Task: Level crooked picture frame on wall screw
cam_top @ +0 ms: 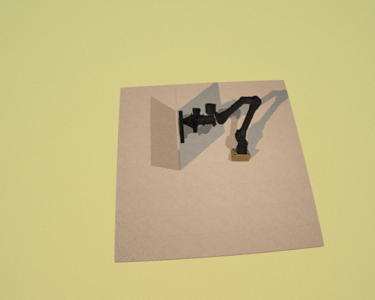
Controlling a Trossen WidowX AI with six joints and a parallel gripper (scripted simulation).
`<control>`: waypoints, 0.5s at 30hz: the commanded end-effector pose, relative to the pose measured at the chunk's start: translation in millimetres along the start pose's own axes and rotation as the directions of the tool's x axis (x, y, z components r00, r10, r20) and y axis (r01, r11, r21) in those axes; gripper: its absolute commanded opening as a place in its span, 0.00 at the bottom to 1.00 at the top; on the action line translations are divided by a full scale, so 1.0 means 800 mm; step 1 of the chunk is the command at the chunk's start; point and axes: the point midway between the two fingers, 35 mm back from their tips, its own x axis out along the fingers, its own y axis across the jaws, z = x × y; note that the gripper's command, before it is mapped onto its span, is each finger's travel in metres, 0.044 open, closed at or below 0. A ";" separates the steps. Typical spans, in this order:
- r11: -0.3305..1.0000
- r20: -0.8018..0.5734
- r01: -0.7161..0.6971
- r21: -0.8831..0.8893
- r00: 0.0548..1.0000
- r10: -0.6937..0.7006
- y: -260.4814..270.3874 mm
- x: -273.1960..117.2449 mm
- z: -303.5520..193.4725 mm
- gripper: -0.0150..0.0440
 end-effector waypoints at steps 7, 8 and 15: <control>1.000 -0.001 -0.009 0.000 1.000 0.009 0.003 0.000 -0.002 0.25; 1.000 -0.001 -0.009 0.000 1.000 0.009 0.003 0.000 -0.002 0.25; 1.000 -0.001 -0.009 0.000 1.000 0.009 0.003 0.000 -0.003 0.25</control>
